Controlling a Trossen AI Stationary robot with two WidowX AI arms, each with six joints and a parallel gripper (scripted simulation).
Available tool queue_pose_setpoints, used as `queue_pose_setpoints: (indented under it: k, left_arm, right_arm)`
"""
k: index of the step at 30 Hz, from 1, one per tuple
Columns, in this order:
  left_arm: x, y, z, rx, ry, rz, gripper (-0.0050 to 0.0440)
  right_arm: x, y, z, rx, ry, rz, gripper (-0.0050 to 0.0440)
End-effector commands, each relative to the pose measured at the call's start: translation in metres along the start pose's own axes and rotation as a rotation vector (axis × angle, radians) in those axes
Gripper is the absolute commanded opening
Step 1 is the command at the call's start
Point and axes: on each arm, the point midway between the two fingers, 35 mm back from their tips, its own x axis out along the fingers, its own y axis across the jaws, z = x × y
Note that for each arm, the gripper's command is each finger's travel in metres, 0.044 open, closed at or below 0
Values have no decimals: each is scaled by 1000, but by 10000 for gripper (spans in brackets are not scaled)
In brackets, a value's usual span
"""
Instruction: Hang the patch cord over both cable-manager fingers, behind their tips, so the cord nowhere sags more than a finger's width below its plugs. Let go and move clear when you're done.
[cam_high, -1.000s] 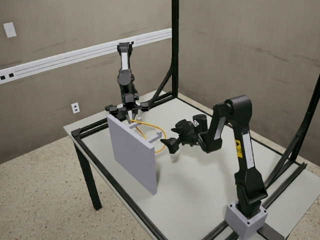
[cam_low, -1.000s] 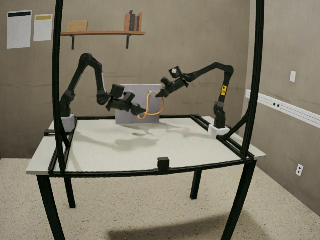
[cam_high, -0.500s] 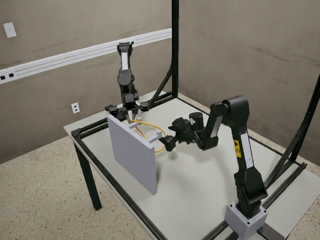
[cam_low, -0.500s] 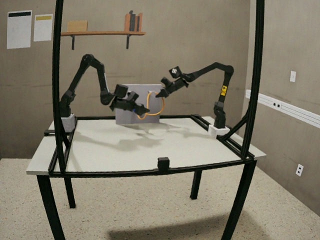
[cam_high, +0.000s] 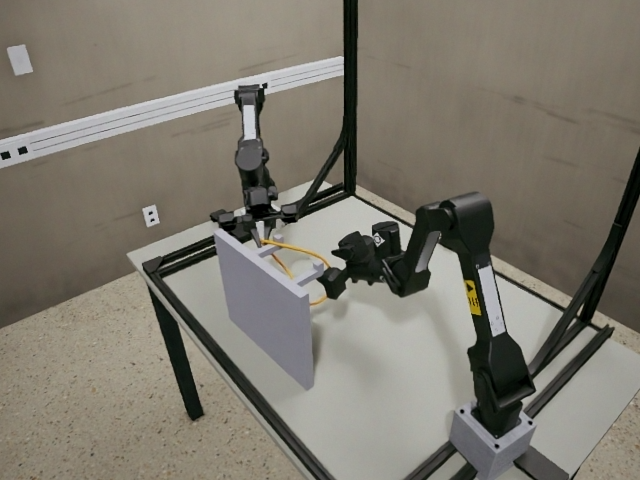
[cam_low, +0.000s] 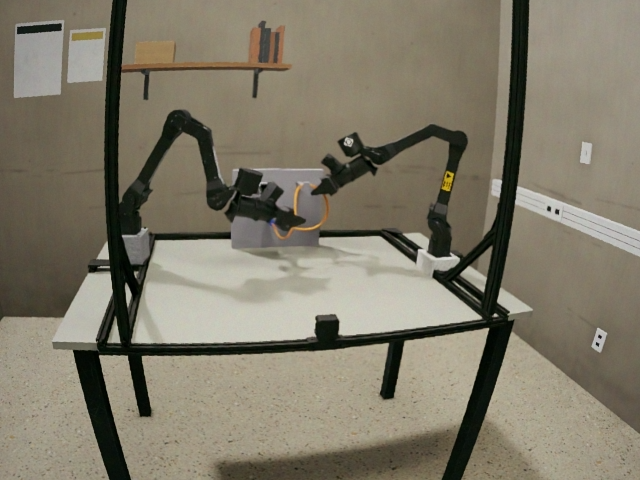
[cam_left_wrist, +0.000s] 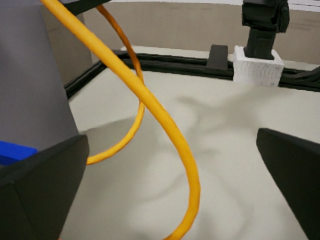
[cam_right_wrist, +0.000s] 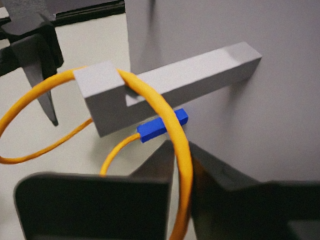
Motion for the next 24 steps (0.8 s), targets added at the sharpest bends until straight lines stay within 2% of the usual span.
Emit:
queue_pose_setpoints:
  k: [1,24]
  left_arm:
    - [6,-2,9,-7,-15,-3,440]
    - [15,-5,11,-7,-16,-3,440]
  right_arm:
    - [-4,-1,9,-3,-26,-2,25]
    - [-4,-1,9,-3,-26,-2,25]
